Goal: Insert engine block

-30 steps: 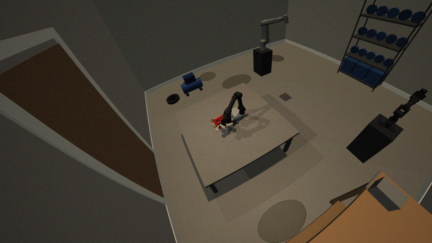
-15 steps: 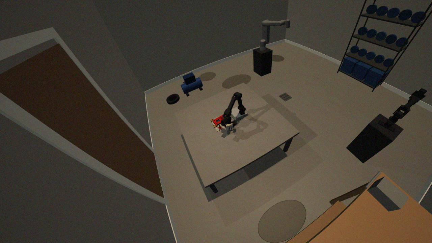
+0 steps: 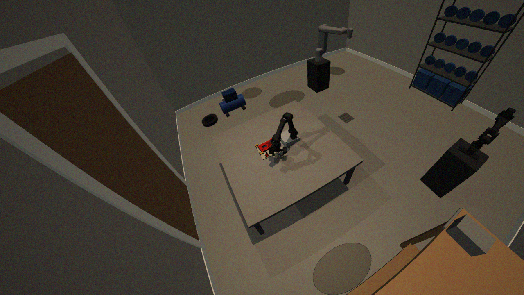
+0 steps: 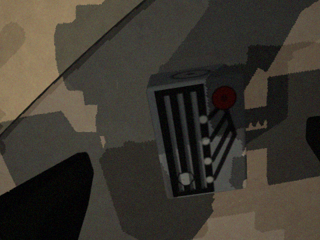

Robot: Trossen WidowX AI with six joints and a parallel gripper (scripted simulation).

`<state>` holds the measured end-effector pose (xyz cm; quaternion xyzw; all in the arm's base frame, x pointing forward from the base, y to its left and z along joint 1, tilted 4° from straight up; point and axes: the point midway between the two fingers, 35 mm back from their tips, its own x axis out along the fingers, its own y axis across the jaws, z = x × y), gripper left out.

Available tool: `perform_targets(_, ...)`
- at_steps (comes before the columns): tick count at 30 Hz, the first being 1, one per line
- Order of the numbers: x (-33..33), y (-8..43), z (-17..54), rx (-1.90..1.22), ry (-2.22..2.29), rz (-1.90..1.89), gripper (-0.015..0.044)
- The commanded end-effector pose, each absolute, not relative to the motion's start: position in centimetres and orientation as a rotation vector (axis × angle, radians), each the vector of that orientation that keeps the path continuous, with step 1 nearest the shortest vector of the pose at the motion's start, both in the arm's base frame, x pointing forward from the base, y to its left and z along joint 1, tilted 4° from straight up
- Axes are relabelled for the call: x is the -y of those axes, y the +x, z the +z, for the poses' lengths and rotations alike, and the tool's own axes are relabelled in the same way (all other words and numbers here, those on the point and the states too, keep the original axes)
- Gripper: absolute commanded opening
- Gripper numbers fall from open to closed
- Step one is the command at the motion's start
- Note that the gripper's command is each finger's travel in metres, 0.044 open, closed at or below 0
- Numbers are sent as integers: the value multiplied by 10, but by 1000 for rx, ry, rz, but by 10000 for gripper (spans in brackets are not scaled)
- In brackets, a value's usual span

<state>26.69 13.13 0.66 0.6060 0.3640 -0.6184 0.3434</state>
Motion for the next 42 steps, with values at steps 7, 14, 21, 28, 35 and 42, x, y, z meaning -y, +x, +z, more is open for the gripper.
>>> perform_targets(7,-131,264,-3,-946,1573,-1616,335)
perform_targets(14,-131,264,-3,-946,1573,-1616,151)
perform_targets(21,-131,264,-3,-946,1573,-1616,85)
perform_targets(28,-132,268,11,-946,1573,-1615,0)
perform_targets(35,-133,272,32,-946,1573,-1615,0)
perform_targets(42,-133,274,54,-946,1573,-1615,0)
